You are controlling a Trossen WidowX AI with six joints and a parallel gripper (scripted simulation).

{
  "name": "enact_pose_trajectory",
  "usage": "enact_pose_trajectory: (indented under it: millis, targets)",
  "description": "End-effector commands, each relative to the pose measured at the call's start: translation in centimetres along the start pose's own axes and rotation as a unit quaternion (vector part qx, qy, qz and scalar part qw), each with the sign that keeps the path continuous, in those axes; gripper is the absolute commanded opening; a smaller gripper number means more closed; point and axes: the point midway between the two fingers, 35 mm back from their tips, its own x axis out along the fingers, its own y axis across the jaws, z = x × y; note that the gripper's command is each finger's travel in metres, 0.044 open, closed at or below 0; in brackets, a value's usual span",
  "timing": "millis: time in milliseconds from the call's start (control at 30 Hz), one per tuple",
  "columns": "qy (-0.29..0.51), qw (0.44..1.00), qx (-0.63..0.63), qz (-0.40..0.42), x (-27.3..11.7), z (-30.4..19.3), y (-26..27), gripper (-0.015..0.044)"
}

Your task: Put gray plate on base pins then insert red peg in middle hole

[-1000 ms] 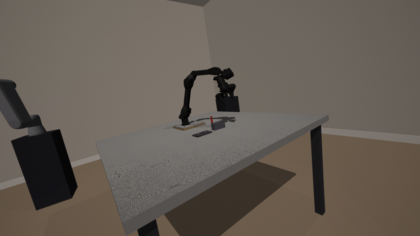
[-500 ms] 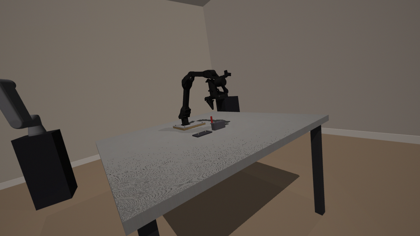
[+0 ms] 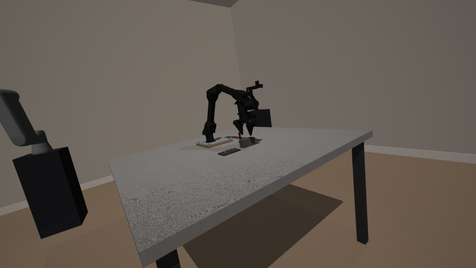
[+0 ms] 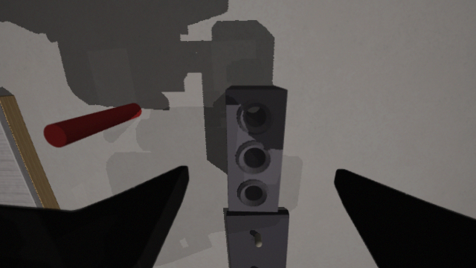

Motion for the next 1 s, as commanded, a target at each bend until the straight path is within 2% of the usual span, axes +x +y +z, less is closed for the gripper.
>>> enact_pose_trajectory:
  millis: [0, 967]
  targets:
    - [0.0, 1.0, -0.001, 0.006, 0.7, 0.0, 0.2, 0.044]
    - [0.0, 1.0, -0.001, 0.006, 5.3, 0.0, 0.2, 0.044]
